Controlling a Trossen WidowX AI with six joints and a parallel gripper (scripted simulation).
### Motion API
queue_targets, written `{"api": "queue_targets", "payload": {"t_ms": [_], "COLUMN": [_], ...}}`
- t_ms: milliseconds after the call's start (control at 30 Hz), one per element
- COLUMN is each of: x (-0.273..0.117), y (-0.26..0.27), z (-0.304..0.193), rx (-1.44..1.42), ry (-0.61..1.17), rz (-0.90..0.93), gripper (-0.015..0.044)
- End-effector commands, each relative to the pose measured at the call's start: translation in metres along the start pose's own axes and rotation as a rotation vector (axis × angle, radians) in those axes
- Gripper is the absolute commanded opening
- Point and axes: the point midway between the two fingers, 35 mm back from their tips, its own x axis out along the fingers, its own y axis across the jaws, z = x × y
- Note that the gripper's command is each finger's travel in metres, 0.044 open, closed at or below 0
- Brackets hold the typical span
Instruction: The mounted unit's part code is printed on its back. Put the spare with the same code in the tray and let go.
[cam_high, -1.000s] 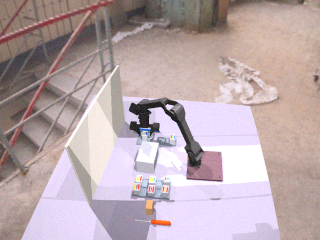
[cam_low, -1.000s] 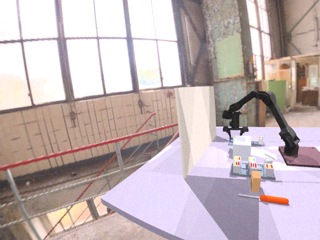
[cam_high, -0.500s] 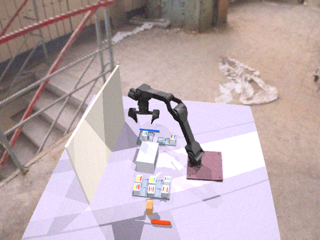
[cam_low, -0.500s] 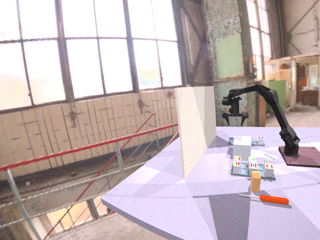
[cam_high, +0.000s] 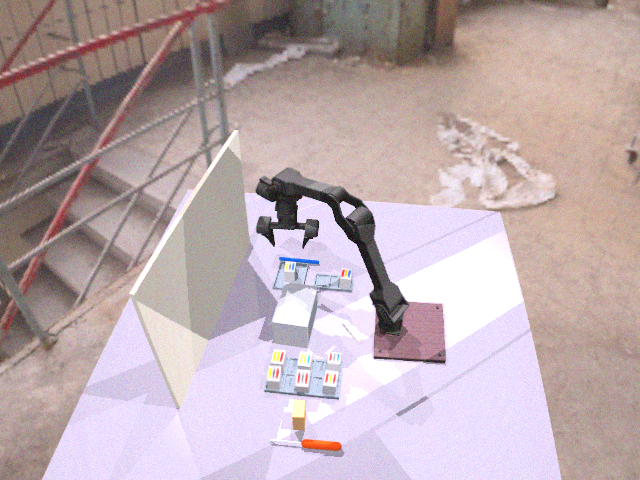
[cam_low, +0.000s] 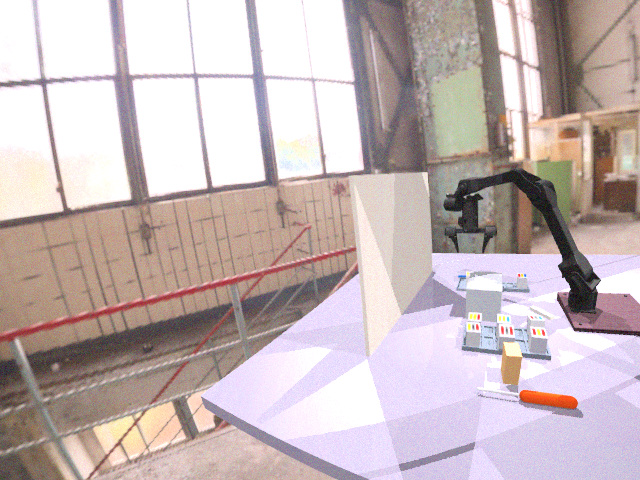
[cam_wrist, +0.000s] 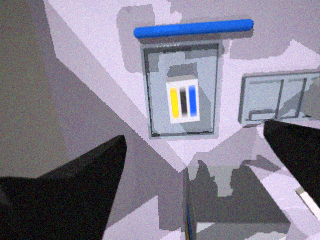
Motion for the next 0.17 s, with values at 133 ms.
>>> {"api": "queue_targets", "payload": {"t_ms": [133], "x": [0.0017], "y": [0.0], "z": [0.0002], "rx": [0.001], "ry": [0.002], "rz": [-0.003], "gripper": [0.044]}}
